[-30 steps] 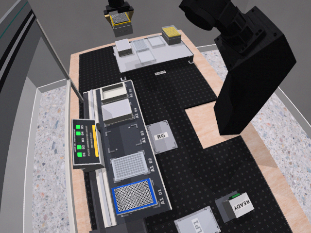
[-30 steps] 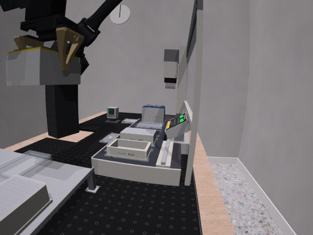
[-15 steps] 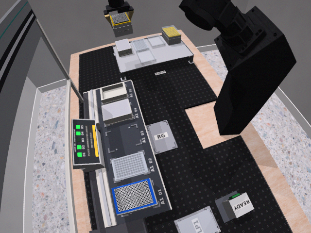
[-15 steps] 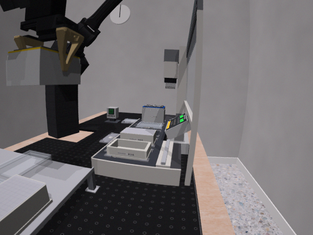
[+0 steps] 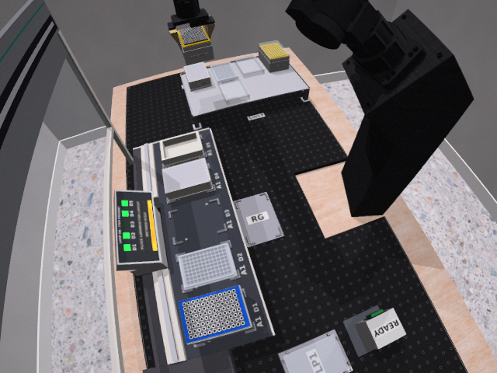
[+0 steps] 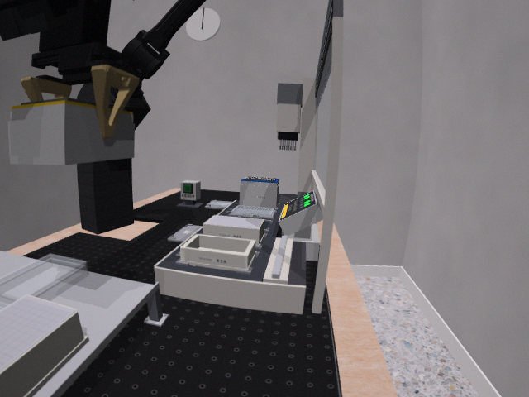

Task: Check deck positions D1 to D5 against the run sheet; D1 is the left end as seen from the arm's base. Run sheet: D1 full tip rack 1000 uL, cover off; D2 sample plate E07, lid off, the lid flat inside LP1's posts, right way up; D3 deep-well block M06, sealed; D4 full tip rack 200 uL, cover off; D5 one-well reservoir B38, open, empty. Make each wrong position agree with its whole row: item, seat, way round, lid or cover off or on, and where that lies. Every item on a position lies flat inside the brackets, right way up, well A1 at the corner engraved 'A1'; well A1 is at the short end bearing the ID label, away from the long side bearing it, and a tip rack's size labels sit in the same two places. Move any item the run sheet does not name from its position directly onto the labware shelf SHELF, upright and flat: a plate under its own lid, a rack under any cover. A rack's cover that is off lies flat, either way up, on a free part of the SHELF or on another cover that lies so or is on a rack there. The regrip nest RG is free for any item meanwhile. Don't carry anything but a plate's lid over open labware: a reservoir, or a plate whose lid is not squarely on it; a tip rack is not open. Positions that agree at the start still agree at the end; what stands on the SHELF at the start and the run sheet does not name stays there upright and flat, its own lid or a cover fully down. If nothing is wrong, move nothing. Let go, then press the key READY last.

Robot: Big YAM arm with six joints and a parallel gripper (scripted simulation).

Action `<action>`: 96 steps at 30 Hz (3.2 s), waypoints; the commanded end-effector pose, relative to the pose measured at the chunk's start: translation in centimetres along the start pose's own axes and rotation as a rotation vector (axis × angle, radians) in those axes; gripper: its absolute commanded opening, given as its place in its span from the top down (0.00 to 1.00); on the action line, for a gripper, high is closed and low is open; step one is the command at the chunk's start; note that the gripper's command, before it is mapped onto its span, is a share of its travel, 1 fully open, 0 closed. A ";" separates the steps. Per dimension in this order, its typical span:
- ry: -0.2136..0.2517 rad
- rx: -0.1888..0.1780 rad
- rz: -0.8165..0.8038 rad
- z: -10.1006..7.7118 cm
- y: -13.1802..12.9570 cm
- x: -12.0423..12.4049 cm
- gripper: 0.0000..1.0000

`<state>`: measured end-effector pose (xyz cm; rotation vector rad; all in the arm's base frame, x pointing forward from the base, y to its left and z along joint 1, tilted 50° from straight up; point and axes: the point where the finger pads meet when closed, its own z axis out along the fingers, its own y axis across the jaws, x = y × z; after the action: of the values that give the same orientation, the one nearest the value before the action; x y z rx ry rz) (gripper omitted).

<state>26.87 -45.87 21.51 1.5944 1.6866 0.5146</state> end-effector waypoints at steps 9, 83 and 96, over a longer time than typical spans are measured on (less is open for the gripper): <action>-0.018 -0.013 -0.012 1.5 1.1 -1.0 1.00; -0.036 -0.011 0.005 11.9 0.5 -1.9 1.00; -0.008 -0.010 -0.002 14.7 0.9 -0.4 1.00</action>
<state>37.56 -48.78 12.78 1.5931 1.6849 0.5157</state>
